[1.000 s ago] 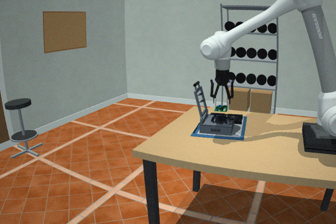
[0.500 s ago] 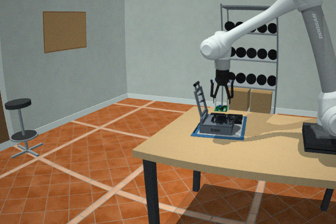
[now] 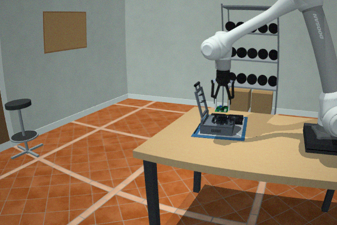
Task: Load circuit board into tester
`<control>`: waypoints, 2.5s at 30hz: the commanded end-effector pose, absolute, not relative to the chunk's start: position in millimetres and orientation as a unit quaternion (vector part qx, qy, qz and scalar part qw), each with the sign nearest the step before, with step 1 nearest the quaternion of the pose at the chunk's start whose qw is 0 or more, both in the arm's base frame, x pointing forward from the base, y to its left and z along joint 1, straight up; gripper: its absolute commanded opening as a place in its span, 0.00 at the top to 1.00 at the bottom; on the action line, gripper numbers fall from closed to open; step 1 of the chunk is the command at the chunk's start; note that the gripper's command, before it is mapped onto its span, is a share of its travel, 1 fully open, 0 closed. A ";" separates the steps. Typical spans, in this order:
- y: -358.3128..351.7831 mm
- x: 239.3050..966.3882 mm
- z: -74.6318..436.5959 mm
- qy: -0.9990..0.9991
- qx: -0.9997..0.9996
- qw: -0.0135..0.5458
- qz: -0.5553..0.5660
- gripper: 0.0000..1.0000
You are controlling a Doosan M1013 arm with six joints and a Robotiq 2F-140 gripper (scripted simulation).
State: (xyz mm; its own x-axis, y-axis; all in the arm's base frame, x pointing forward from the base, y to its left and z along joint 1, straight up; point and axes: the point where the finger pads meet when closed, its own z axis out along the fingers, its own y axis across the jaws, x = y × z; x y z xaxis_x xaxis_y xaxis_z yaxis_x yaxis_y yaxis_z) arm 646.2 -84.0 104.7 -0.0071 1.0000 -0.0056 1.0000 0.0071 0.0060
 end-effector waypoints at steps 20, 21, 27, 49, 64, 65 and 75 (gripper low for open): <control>-84.1 646.3 87.8 0.710 0.705 0.004 0.000 0.54; -84.1 646.3 85.9 0.710 0.705 0.004 0.000 0.54; -84.2 646.4 74.6 0.710 0.705 0.004 0.000 0.54; -84.2 646.5 58.9 0.710 0.705 0.004 0.000 0.54; -84.2 646.5 58.9 0.710 0.705 0.004 0.000 0.54; -84.2 646.5 58.9 0.710 0.705 0.004 0.000 0.54; -84.2 646.5 58.9 0.710 0.705 0.004 0.000 0.54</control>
State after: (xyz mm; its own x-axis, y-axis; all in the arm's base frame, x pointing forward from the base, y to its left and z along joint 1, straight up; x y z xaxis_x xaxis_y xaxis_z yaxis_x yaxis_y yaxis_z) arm 646.5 -84.3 58.7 -0.0071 1.0000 -0.0056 1.0000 0.0071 0.0059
